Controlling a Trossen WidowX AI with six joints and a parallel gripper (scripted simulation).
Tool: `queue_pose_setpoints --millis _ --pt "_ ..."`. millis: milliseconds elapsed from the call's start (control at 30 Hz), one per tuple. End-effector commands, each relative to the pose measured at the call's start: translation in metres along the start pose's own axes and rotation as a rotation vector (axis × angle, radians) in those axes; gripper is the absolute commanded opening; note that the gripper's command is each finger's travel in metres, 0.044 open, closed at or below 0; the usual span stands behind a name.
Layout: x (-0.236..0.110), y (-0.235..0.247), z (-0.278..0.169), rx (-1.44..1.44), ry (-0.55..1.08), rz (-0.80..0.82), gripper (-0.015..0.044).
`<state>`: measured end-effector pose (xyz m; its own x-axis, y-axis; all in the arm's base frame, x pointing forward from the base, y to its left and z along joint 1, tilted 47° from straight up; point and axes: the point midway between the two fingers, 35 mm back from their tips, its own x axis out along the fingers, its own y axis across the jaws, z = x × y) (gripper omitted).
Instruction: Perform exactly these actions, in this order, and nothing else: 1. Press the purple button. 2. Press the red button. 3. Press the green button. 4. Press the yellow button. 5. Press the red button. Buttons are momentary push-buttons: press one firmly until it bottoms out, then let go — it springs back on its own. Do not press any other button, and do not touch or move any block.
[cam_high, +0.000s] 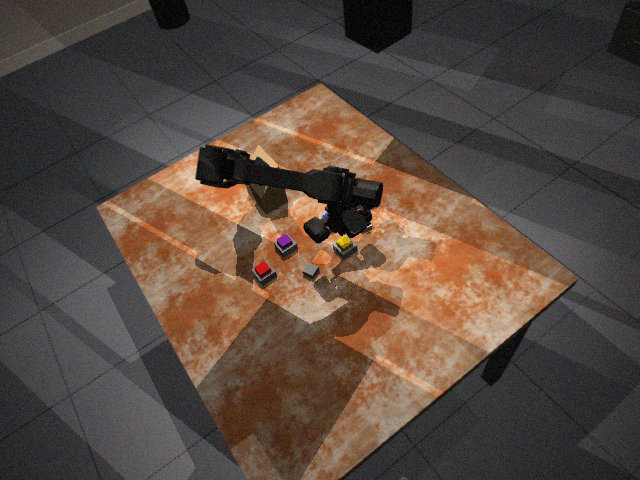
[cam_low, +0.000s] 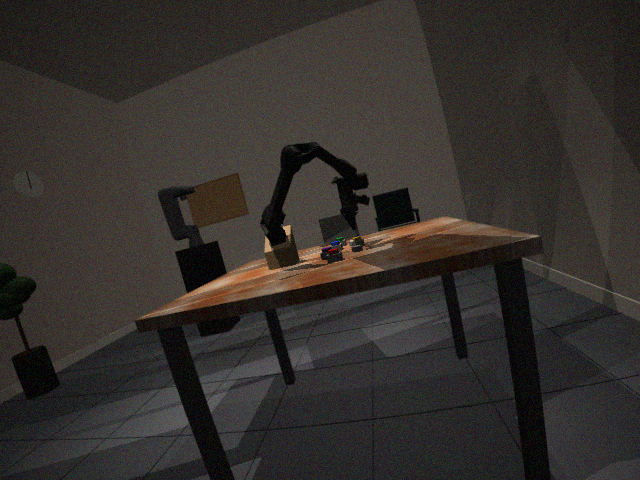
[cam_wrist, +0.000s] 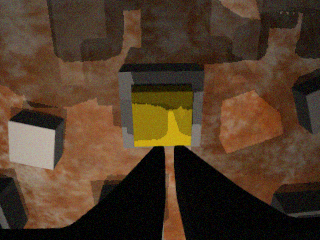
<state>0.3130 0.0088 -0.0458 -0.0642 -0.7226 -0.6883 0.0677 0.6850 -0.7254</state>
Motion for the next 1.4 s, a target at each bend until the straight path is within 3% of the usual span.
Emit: queue_pose_setpoints --millis 0,267,500,767,1067,1233,1367 --pt "-0.044 0.002 0.001 0.005 -0.011 0.01 0.002" --pt "-0.055 -0.009 0.001 0.005 -0.01 0.012 0.002" --pt "-0.06 -0.112 -0.014 0.0 -0.011 0.023 0.002" --pt "-0.053 -0.208 -0.069 0.001 -0.007 0.002 0.002" --pt "-0.049 -0.215 -0.074 0.001 -0.006 -0.001 0.002" --pt "0.007 -0.215 -0.074 0.002 -0.007 -0.003 0.002" --pt "0.009 -0.216 -0.074 0.002 -0.007 -0.004 0.002"
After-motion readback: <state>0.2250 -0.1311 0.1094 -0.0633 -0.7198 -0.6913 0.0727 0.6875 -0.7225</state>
